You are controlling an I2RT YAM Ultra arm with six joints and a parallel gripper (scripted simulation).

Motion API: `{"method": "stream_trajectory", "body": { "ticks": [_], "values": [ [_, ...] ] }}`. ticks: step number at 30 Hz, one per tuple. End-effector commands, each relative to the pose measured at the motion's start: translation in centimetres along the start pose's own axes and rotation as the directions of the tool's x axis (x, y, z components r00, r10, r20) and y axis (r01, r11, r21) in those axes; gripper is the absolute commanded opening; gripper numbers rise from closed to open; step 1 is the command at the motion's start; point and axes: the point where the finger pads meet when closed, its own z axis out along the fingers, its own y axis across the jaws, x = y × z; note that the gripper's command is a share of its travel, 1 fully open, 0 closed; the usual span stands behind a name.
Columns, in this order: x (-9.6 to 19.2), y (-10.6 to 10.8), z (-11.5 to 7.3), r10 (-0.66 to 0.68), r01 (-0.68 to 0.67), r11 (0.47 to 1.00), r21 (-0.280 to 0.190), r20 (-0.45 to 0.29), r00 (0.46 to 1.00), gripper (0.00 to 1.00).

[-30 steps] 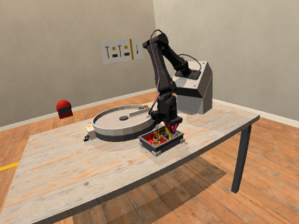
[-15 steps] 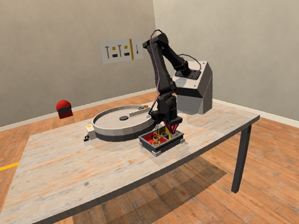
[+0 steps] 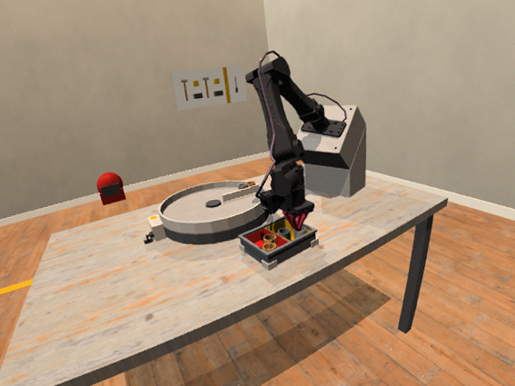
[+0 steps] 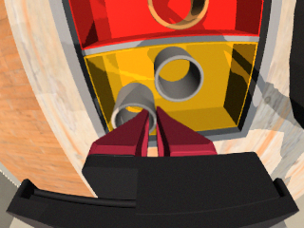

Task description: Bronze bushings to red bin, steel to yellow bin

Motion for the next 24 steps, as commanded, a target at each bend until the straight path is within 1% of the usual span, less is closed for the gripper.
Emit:
{"method": "stream_trajectory", "body": {
  "ticks": [1,5,6,8,12,16,19,22,23,24],
  "values": [
    [-0.1,0.1,0.1,-0.003,0.003,1.000,-0.008,0.001,1.000,0.00],
    [-0.1,0.2,0.2,-0.002,0.002,1.000,-0.009,0.004,1.000,0.00],
    [-0.9,0.3,-0.7,0.005,-0.005,1.000,-0.020,0.021,1.000,0.00],
    [-0.9,0.3,-0.4,0.007,-0.006,1.000,-0.020,0.023,1.000,0.00],
    [-0.1,0.1,0.5,-0.001,0.001,1.000,-0.008,0.003,1.000,0.00],
    [-0.5,0.3,0.1,0.002,-0.001,1.000,-0.018,0.014,1.000,0.00],
    [-0.2,0.1,0.6,0.001,-0.001,1.000,-0.011,0.008,1.000,0.00],
    [-0.1,0.0,0.7,0.000,0.000,1.000,-0.008,0.003,1.000,0.00],
    [-0.9,0.2,-0.2,0.006,-0.006,1.000,-0.018,0.019,1.000,0.00],
    [-0.9,0.2,-0.1,0.007,-0.007,1.000,-0.019,0.022,1.000,0.00]
  ]
}}
